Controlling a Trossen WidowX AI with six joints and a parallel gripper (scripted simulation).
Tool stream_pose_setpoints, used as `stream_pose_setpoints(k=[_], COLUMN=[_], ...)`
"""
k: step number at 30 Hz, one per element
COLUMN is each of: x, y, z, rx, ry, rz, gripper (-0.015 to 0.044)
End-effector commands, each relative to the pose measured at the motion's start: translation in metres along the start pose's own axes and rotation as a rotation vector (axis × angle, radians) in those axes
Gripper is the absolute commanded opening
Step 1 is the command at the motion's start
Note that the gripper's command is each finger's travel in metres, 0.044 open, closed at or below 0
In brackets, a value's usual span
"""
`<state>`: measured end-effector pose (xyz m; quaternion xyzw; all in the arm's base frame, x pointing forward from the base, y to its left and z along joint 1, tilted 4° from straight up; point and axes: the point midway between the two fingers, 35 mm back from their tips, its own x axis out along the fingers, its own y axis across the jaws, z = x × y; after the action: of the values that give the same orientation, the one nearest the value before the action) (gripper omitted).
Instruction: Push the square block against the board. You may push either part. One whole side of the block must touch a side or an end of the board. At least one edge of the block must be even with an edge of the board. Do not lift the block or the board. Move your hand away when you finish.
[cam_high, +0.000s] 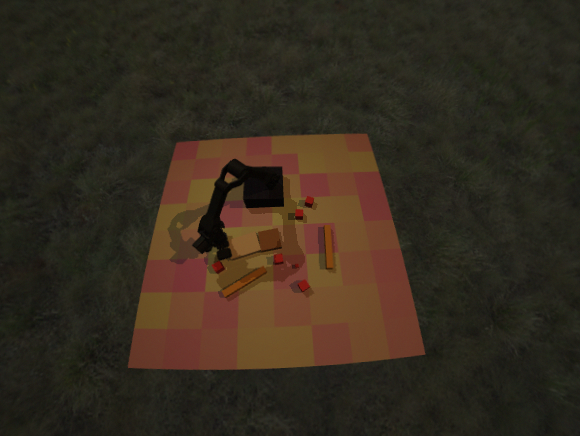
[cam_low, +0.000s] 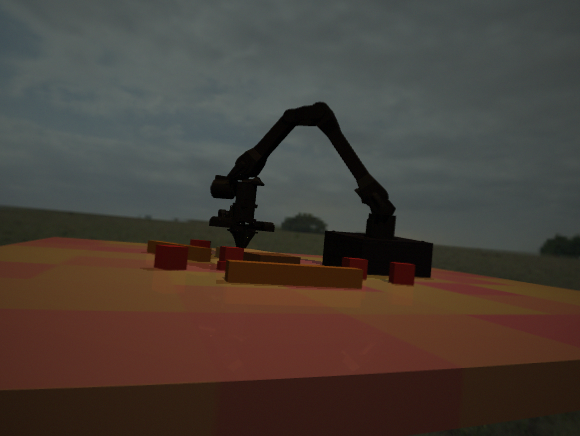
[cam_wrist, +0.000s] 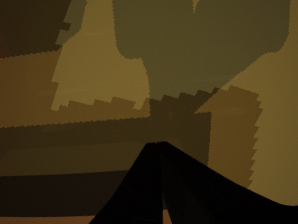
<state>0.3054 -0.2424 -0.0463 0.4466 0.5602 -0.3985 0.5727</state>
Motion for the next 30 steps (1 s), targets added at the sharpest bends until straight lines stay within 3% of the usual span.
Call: stream_pose_setpoints(k=[1,30], x=[0.001,0.001], y=[0.000,0.004], z=[-0.009,-0.047], rx=[-0.002,-0.001], ry=[0.009,0.012], rz=[-0.003,-0.003], gripper=[0.0000,0.0000])
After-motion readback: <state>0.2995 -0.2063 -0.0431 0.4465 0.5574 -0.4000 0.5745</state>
